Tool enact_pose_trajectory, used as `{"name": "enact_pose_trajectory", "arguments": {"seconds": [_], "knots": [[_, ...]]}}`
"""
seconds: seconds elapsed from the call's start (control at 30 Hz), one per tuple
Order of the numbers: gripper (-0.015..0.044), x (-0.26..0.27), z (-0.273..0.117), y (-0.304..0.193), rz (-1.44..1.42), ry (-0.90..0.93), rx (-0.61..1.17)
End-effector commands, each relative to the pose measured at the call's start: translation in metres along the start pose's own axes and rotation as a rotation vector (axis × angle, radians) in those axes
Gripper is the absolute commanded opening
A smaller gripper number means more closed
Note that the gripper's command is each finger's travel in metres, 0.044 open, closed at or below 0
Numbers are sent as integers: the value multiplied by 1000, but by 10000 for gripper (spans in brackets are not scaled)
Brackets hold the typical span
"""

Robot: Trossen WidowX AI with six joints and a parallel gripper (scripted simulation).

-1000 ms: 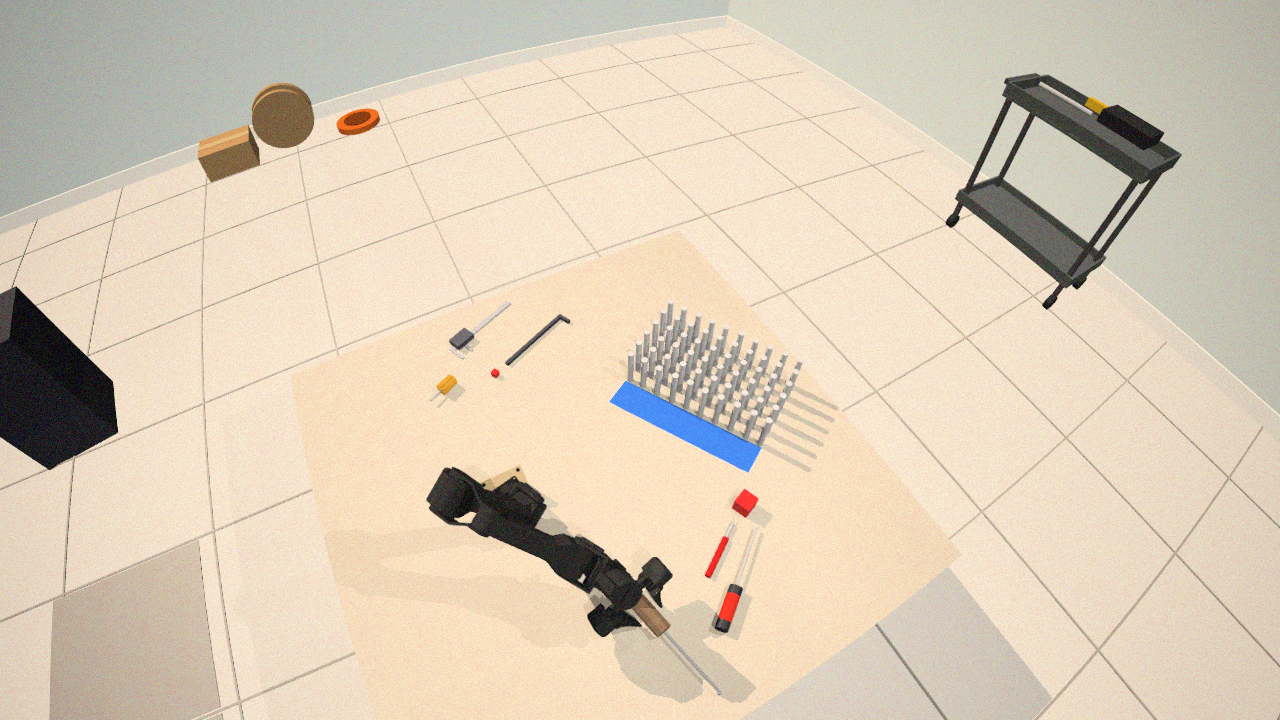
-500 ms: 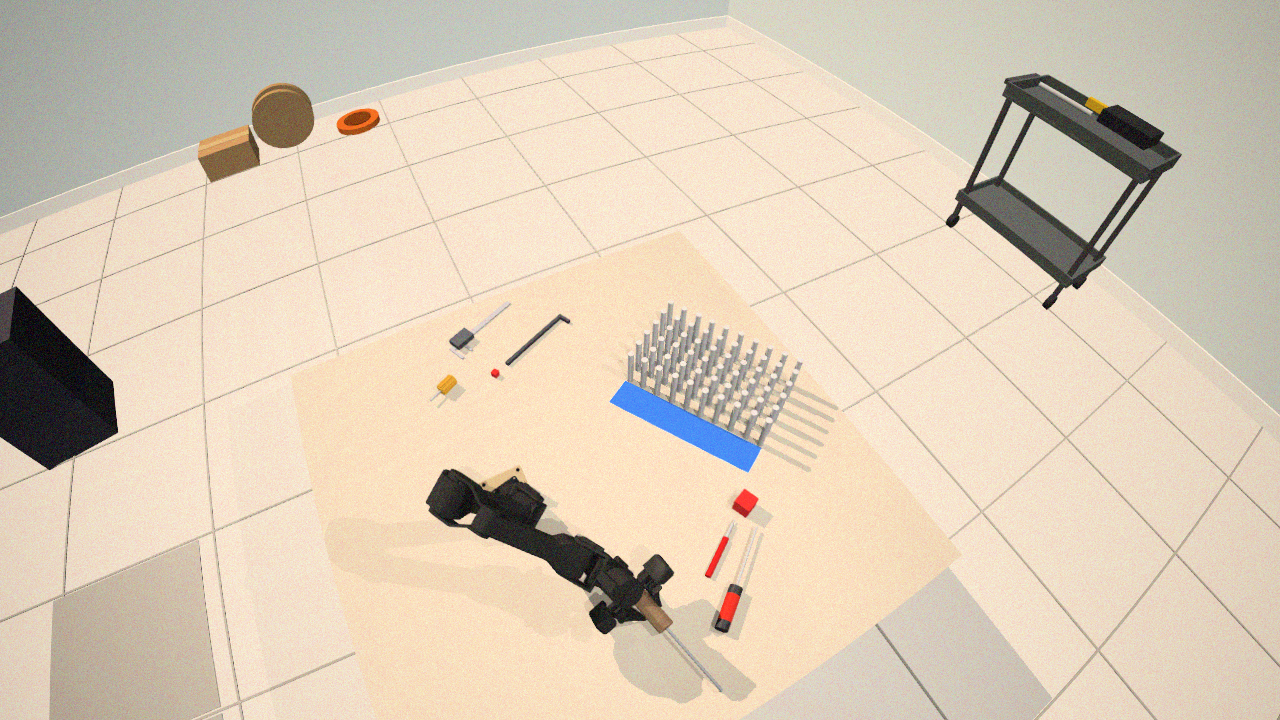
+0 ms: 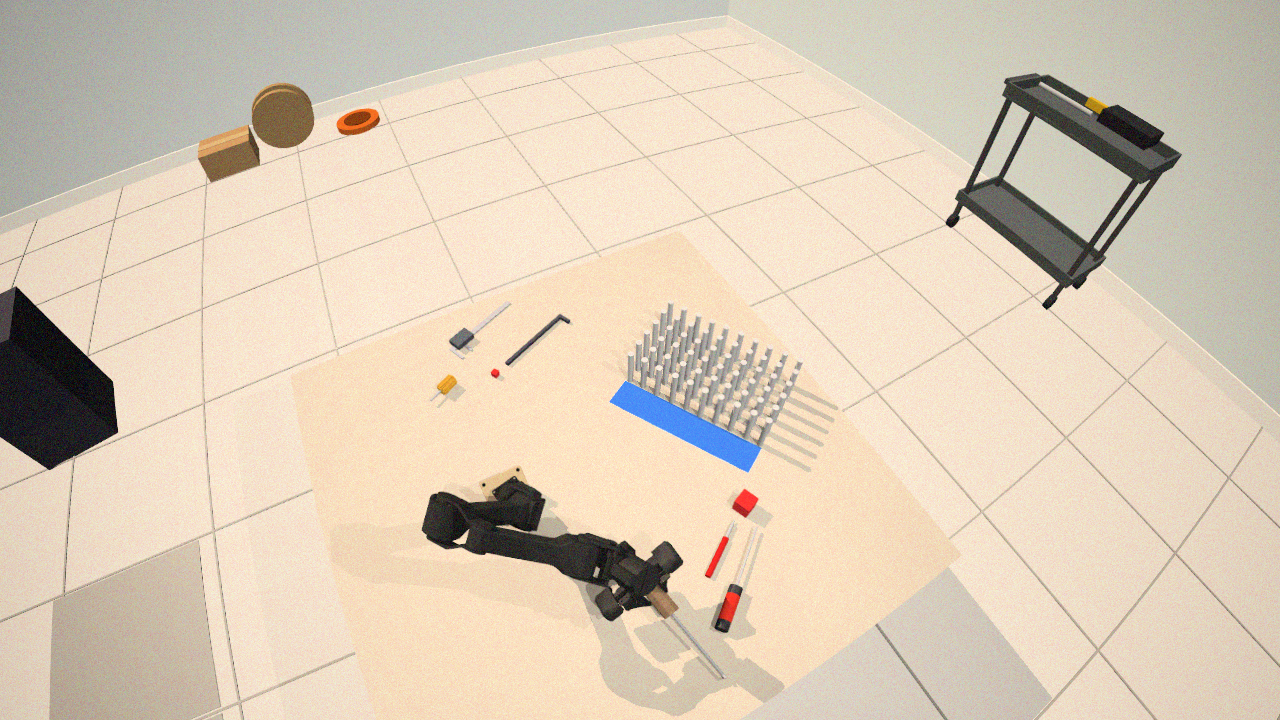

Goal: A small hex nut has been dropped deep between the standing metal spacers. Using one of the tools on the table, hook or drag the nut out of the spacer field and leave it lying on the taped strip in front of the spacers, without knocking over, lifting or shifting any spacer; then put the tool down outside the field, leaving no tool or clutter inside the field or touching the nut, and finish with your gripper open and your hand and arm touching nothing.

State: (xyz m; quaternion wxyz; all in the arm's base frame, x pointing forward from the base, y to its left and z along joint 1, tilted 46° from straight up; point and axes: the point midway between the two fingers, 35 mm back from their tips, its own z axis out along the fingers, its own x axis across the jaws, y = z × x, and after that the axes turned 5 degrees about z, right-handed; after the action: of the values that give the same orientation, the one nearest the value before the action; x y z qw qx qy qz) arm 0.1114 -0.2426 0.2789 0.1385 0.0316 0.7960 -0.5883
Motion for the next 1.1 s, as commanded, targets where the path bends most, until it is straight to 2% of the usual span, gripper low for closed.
{"name": "enact_pose_trajectory", "arguments": {"seconds": [0.0, 0.57, 1.07], "knots": [[0, -8, -10, -6, 21, 7, -9], [0, -24, -51, -19, 19, 50, -36], [0, -29, -89, -43, -48, 59, 11]]}}
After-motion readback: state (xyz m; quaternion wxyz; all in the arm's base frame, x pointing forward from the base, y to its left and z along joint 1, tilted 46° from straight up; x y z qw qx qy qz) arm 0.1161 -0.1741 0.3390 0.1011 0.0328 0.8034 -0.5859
